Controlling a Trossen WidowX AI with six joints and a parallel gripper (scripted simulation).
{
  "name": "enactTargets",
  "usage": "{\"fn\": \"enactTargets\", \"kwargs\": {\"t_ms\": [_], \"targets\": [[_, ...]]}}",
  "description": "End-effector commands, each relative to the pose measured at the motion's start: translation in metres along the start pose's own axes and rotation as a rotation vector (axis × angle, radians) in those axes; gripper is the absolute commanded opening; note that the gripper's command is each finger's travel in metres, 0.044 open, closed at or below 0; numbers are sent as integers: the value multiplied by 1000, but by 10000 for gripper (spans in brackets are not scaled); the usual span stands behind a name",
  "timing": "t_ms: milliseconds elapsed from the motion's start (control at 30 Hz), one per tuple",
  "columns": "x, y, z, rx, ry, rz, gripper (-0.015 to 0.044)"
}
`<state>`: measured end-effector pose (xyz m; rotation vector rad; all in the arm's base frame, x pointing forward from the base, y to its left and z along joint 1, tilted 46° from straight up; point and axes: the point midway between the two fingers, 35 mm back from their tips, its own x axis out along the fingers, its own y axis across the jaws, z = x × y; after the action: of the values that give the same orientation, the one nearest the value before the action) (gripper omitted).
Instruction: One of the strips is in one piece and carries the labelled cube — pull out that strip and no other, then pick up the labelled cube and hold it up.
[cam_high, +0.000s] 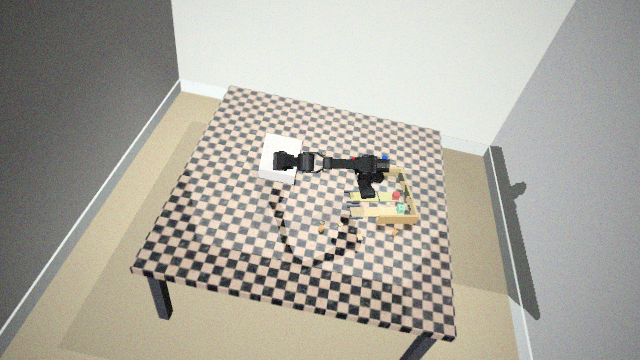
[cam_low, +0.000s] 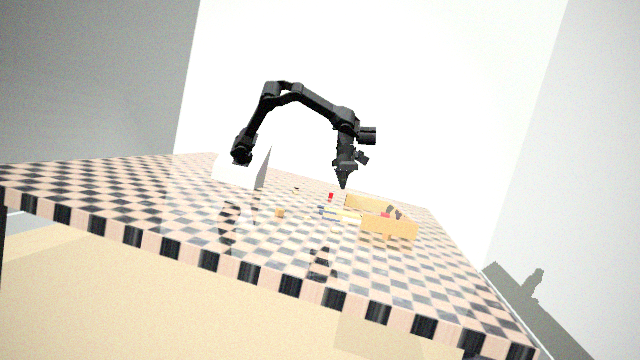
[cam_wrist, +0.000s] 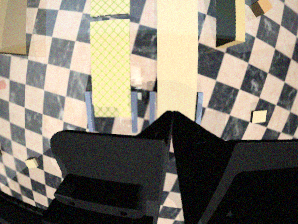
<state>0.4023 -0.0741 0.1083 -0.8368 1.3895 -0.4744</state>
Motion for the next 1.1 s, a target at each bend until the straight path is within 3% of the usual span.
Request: {"fn": "enactTargets", "kwargs": {"t_ms": [0,1067], "targets": [[24,-29,-15,-28,177,71,0],[63,-22,-21,-28,177,71,0]]}}
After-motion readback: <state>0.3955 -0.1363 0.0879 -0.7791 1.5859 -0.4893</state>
